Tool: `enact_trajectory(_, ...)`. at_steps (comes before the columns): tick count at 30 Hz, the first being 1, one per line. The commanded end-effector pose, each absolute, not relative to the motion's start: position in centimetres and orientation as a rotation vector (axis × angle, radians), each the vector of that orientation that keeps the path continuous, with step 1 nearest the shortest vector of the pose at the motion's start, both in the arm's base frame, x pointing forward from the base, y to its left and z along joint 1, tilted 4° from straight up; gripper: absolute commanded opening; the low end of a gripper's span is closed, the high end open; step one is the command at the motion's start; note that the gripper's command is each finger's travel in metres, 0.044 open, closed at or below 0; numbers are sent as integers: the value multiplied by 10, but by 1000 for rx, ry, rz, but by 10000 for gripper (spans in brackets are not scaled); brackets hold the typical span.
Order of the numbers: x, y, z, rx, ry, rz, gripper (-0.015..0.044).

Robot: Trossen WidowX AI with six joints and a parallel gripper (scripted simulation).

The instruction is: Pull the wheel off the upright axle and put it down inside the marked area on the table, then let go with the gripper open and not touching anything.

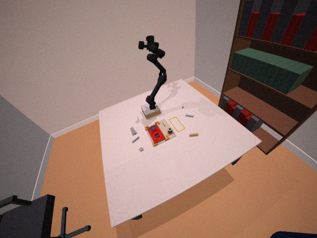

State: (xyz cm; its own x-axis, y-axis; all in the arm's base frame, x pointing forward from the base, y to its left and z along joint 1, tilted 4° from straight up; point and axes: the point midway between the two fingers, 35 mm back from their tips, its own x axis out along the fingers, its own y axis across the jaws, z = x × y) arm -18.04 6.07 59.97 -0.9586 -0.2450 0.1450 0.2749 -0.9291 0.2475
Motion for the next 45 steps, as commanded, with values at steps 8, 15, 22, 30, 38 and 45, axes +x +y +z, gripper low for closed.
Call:
enact_trajectory(8, -168, 18, 620, -277, -287, -2781, 300)
enact_trajectory(15, -141, -39, 641, -430, -181, -2654, 300)
enact_trajectory(22, -101, -94, 656, -574, -97, -2489, 300)
enact_trajectory(30, -32, -157, 662, -733, -1, -2233, 300)
enact_trajectory(38, 58, -210, 648, -829, 63, -1924, 300)
enact_trajectory(45, 135, -234, 623, -866, 111, -1663, 300)
